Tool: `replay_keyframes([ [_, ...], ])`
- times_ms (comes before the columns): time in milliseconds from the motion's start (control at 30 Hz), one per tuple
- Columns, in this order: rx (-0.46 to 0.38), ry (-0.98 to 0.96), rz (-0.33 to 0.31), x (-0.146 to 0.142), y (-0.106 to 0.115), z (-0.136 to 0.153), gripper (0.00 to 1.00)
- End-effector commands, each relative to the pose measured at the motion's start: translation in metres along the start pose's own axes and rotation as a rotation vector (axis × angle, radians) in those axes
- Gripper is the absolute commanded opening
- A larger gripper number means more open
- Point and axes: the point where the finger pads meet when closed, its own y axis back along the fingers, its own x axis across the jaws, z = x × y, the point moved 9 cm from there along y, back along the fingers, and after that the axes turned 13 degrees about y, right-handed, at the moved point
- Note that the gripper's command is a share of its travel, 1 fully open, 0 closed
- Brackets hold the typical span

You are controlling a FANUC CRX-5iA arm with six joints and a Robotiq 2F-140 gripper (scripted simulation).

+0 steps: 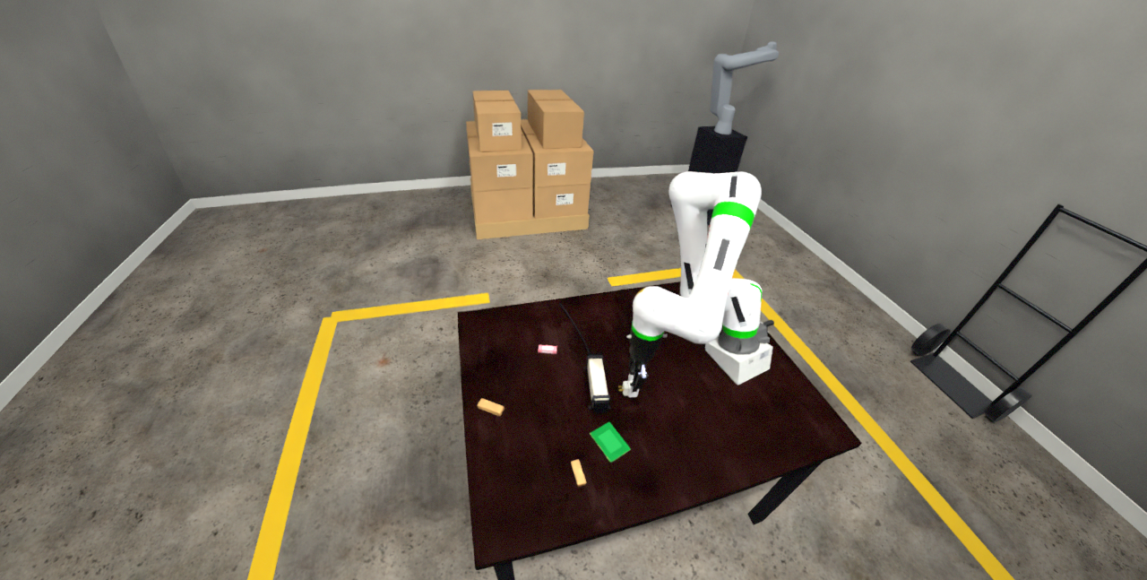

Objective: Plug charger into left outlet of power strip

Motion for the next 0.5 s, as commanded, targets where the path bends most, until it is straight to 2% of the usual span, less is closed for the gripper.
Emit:
replay_keyframes([
  [0,0.002,0.0,0.0,-0.0002,-0.0011,-0.0005,0.1],
  [467,0.002,0.0,0.0,-0.0002,-0.0028,-0.0005,0.1],
])
